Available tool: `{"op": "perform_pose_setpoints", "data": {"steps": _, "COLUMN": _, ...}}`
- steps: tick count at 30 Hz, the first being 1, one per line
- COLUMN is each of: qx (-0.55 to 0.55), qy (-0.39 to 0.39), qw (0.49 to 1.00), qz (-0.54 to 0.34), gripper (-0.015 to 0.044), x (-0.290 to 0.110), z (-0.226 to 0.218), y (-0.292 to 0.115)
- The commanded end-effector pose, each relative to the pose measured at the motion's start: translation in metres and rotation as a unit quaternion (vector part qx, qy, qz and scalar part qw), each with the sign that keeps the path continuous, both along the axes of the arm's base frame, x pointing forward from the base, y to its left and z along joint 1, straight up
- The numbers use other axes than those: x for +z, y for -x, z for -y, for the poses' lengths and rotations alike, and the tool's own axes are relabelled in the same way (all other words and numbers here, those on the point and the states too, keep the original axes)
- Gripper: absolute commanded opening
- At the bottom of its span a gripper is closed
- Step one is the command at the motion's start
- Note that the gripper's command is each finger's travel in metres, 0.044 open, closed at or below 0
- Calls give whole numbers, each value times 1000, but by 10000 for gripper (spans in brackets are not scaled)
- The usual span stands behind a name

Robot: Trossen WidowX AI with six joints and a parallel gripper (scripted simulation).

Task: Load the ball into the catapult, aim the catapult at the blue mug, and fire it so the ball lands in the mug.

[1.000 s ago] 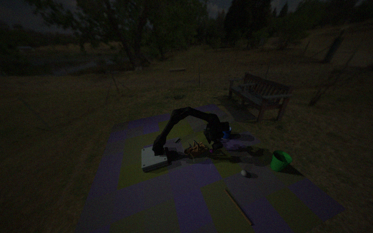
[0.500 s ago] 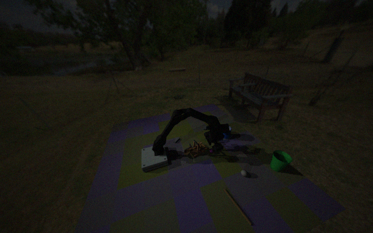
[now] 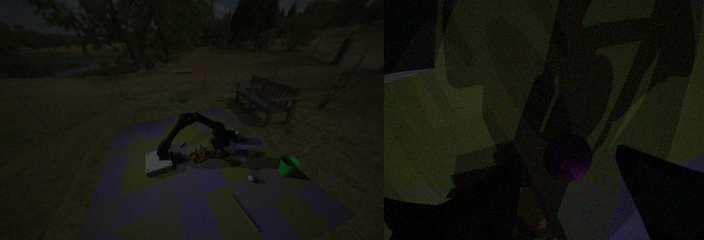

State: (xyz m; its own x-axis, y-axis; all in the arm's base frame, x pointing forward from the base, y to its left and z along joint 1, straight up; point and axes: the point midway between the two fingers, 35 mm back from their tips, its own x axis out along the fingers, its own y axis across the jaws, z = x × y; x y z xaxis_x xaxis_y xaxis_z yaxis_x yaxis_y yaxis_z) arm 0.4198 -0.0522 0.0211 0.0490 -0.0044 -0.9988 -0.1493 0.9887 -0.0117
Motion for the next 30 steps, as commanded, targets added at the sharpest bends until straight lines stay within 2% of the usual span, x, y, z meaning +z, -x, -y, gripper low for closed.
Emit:
{"op": "perform_pose_setpoints", "data": {"steps": 1, "qx": -3, "qy": 0, "qw": 1000, "qz": -6, "gripper": 300, "x": -11, "z": 0, "y": 3}}
{"op": "perform_pose_setpoints", "data": {"steps": 5, "qx": -3, "qy": 0, "qw": 1000, "qz": -6, "gripper": 300, "x": -14, "z": 0, "y": 3}}
{"op": "perform_pose_setpoints", "data": {"steps": 11, "qx": -3, "qy": 0, "qw": 1000, "qz": -6, "gripper": 142, "x": -14, "z": 0, "y": 3}}
{"op": "perform_pose_setpoints", "data": {"steps": 19, "qx": -3, "qy": 0, "qw": 1000, "qz": -6, "gripper": 89, "x": -14, "z": 0, "y": 3}}
{"op": "perform_pose_setpoints", "data": {"steps": 22, "qx": -3, "qy": 0, "qw": 1000, "qz": -6, "gripper": 10, "x": -10, "z": 0, "y": 2}}
{"op": "perform_pose_setpoints", "data": {"steps": 23, "qx": -3, "qy": 0, "qw": 1000, "qz": -6, "gripper": 0, "x": -6, "z": 0, "y": 1}}
{"op": "perform_pose_setpoints", "data": {"steps": 30, "qx": -3, "qy": 0, "qw": 1000, "qz": -6, "gripper": 0, "x": 34, "z": 1, "y": -2}}
